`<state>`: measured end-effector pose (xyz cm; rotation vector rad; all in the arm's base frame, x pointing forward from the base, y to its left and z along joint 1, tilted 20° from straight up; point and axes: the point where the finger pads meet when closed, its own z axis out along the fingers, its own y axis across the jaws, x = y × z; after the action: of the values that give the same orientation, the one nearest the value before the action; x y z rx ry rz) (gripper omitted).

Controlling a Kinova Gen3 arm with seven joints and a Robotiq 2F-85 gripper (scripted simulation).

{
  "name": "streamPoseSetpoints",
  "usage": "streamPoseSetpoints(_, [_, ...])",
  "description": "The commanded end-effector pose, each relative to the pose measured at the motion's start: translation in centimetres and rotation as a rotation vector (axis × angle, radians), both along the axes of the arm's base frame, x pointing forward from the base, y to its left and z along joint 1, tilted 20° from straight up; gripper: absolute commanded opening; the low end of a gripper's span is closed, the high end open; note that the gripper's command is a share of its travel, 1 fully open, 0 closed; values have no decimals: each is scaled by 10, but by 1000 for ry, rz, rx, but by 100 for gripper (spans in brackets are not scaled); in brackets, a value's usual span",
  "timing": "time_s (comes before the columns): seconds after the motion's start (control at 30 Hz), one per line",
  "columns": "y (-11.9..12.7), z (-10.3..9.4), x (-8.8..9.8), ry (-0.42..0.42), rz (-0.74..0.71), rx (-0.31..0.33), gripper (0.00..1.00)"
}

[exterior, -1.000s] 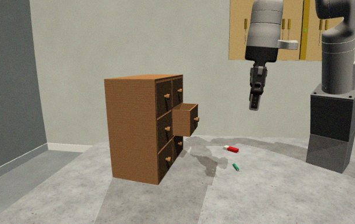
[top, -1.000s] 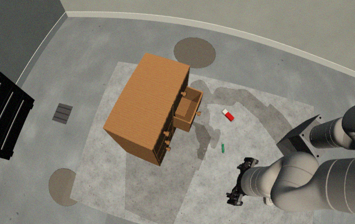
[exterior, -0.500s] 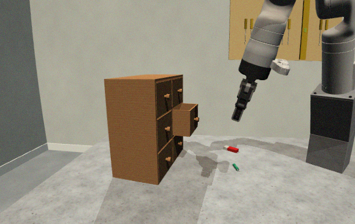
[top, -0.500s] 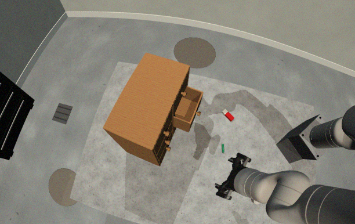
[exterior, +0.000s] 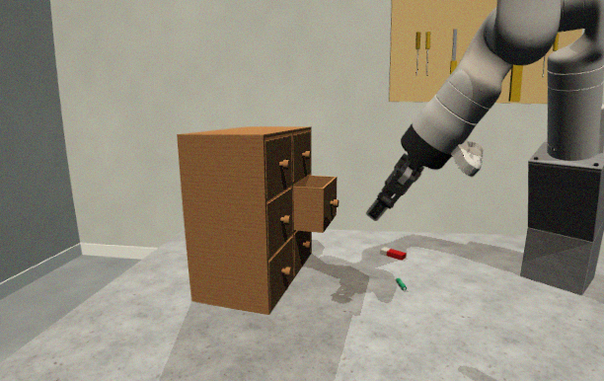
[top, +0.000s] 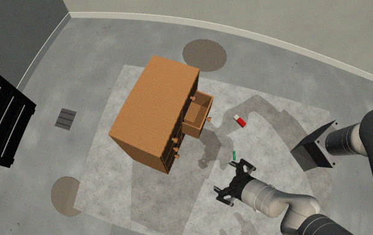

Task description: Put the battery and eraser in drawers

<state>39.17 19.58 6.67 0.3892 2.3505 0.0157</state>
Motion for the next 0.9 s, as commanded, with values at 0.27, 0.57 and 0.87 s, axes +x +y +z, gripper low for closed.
streamPoseSetpoints(0.27, [5,-19,8,-177,9,-47,100])
streamPoseSetpoints(0.57, [22,-19,9,-346,43,-11,100])
streamPoseSetpoints(0.87, [35,-19,4,-435,79,29,100])
